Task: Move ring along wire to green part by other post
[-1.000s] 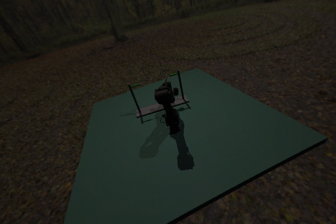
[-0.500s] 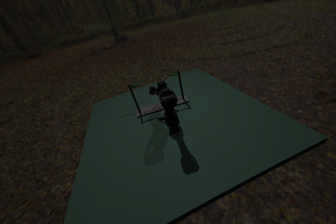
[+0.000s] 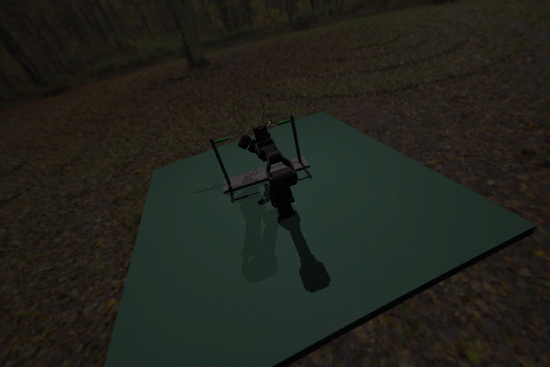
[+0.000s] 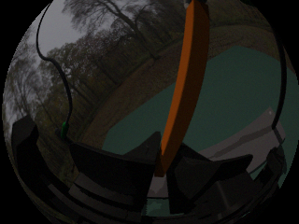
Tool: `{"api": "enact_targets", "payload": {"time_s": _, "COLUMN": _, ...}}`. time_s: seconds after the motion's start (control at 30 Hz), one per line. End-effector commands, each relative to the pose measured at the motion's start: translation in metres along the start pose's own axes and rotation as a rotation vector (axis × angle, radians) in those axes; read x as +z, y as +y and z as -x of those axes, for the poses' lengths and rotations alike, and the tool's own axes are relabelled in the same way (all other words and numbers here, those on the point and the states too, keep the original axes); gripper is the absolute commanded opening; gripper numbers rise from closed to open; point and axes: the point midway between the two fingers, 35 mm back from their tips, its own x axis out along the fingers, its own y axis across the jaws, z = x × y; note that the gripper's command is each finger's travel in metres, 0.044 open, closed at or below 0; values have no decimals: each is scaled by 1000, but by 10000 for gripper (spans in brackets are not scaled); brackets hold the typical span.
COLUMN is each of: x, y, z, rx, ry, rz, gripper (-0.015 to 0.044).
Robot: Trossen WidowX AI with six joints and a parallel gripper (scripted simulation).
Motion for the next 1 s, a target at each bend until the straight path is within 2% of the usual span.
{"api": "enact_targets", "payload": {"time_s": 0.0, "x": 2, "y": 16, "z": 10, "rx": 41, "ry": 52, "rz": -75, "gripper": -150}}
{"api": "enact_targets", "payload": {"time_s": 0.6, "x": 14, "y": 63, "z": 44, "rx": 218, "ry": 289, "rz": -361, "gripper": -150}}
{"api": "enact_targets", "payload": {"time_s": 0.97, "x": 28, "y": 88, "z": 52, "rx": 317, "ry": 304, "rz": -536, "gripper": -150}}
